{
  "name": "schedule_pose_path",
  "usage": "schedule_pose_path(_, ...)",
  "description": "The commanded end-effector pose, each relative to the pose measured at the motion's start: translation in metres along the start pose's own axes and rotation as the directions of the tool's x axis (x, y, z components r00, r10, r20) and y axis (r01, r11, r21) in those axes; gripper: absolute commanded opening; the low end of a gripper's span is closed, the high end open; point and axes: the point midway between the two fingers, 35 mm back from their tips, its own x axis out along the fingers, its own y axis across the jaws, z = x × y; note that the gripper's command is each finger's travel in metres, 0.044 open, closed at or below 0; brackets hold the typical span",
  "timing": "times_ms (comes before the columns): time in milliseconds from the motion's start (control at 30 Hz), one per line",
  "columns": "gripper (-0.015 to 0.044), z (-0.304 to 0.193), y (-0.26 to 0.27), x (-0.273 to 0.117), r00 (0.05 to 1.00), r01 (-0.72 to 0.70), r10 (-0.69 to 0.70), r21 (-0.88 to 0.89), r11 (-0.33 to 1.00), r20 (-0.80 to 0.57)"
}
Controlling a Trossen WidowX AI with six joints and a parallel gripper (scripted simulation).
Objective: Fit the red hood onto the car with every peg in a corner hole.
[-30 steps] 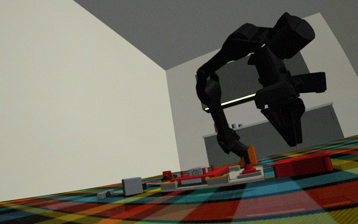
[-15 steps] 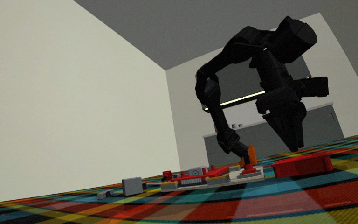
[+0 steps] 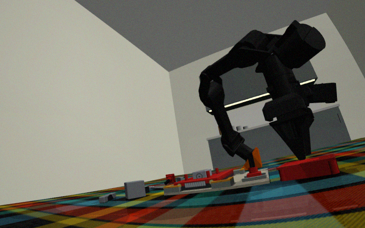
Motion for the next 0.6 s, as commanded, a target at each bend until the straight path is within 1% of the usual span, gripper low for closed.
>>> schedule_pose_path(0,0.044,-0.0012,-0.0003,0.0014,1.0,0.004,-0.004,-0.006,1.0,-0.001)
schedule_pose_path(567,0.044,-0.0011,-0.0003,0.0087,1.0,0.004,-0.004,-0.006,1.0,-0.001)
